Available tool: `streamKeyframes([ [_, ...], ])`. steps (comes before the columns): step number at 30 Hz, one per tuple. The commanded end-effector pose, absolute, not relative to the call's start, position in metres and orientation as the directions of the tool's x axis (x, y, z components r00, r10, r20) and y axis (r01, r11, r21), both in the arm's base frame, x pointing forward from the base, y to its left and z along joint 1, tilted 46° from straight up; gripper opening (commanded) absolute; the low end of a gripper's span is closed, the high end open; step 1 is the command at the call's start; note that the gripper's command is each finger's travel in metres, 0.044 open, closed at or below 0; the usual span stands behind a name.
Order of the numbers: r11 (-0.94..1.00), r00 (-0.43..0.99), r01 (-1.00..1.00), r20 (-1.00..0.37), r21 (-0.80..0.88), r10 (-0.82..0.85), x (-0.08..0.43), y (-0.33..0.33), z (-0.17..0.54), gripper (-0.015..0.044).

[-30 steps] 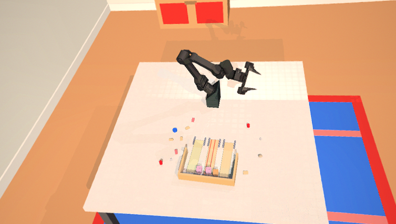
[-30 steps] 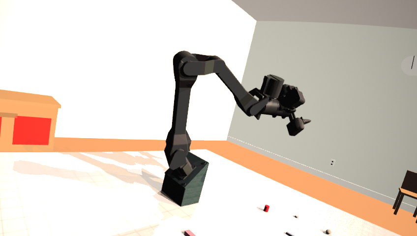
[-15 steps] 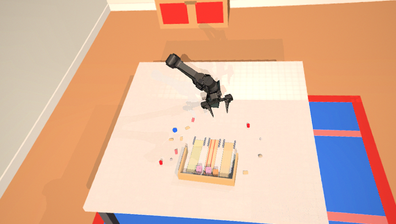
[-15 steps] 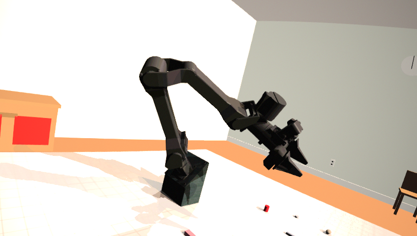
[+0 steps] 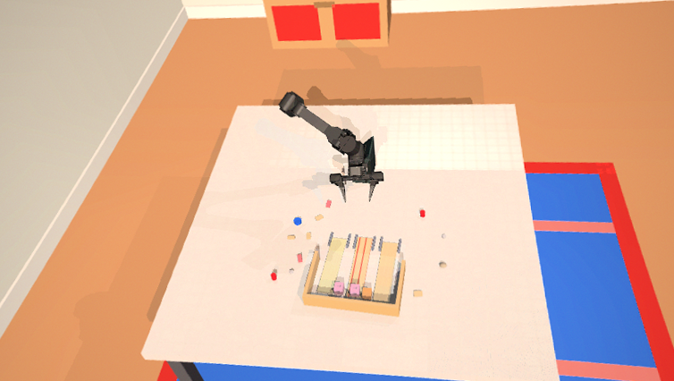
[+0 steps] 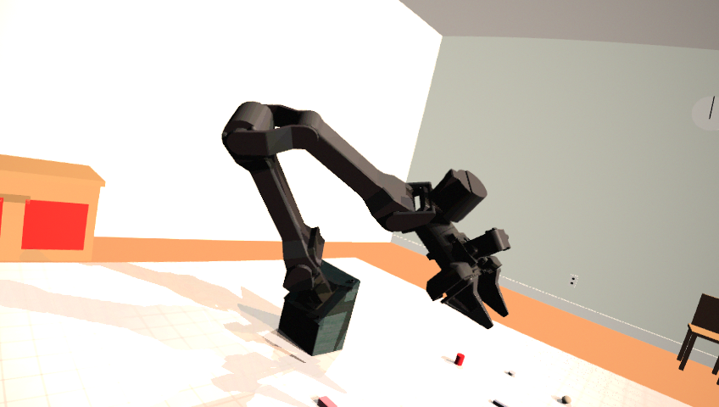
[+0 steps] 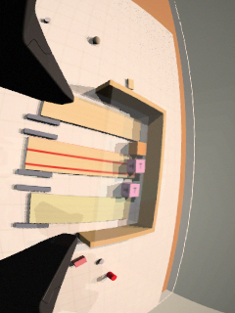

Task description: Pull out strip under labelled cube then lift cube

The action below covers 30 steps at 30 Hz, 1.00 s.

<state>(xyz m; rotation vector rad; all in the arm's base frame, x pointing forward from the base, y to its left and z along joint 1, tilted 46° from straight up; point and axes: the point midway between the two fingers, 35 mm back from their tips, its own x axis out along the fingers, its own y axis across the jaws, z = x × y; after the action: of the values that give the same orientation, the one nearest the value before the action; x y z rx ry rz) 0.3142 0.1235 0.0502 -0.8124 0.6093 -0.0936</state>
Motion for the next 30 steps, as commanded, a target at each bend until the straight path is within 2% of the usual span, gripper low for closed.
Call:
streamKeyframes([
  [1, 0.691, 0.827, -0.145, -0.470, -0.708, -0.308, 0.314, 0.123, 0.052, 0.0400],
  [2, 0.691, 0.827, -0.145, -0.470, -0.708, -0.308, 0.314, 0.123, 0.052, 0.0400],
  [7, 0.706, 0.739, -0.151, -0.554, -0.692, -0.384, 0.333, 0.121, 0.035, 0.0269],
  [17, 0.735, 0.378, -0.086, -0.704, -0.673, -0.601, 0.368, 0.091, -0.011, 0.0006],
  [24, 0.709, 0.083, -0.005, -0.707, -0.705, -0.702, 0.373, 0.060, -0.030, 0.0000],
  [30, 0.701, 0.039, 0.007, -0.700, -0.713, -0.713, 0.374, 0.056, -0.032, 0.0000],
])
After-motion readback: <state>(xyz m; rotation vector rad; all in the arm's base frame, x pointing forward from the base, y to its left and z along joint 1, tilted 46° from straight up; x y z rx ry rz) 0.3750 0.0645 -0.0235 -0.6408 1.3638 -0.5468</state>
